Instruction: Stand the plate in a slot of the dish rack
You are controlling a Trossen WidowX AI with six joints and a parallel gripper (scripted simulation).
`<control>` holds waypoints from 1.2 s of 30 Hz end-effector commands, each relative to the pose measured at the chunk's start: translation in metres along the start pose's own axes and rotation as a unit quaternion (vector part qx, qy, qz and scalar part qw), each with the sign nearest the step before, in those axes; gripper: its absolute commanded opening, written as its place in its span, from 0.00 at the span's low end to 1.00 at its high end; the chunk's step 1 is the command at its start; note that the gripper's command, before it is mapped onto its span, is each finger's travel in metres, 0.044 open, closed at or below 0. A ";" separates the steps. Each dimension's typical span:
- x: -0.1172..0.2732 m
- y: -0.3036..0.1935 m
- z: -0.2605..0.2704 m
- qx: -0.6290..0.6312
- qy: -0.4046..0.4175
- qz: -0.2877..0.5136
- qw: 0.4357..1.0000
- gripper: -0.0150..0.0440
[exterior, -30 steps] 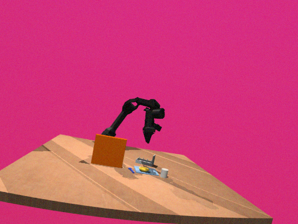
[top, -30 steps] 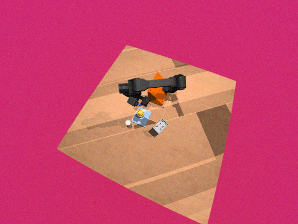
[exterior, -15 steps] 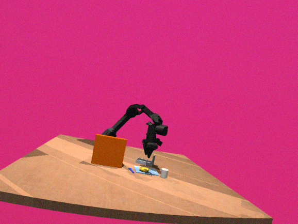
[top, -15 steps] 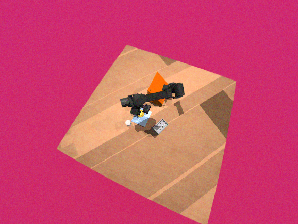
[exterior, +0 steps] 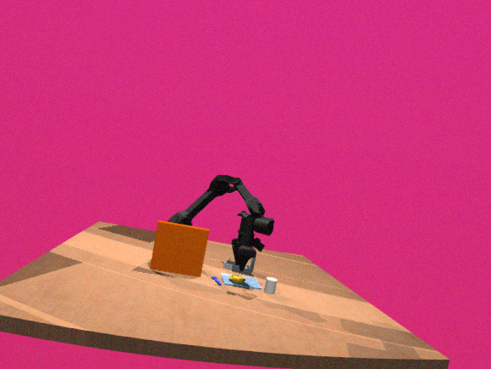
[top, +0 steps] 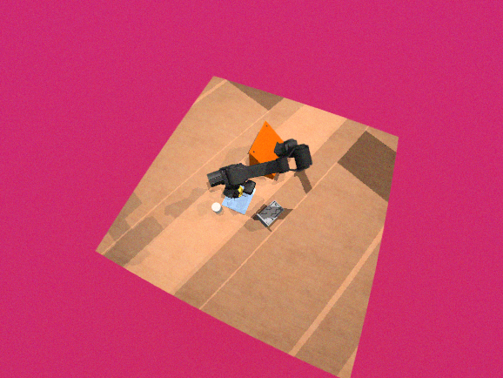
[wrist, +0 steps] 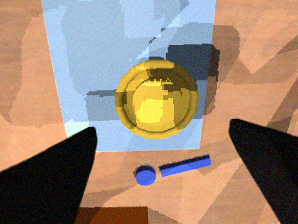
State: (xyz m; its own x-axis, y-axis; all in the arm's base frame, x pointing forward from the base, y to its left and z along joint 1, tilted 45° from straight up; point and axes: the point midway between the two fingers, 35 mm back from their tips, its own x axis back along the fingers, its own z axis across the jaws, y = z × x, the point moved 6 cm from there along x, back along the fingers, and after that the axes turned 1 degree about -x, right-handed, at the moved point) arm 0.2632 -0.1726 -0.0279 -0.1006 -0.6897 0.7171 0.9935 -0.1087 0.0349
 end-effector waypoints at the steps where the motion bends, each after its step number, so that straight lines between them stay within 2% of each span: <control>1: -0.007 0.000 0.000 -0.002 0.003 -0.001 1.000 0.93; 32: -0.054 0.002 0.001 -0.002 0.004 -0.002 1.000 0.93; 36: -0.054 0.002 0.001 -0.002 0.004 -0.002 1.000 0.89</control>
State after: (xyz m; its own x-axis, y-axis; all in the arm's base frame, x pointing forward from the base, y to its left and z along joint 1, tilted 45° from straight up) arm 0.2703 -0.1355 -0.0656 -0.0985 -0.6929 0.7142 0.9937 -0.1072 0.0331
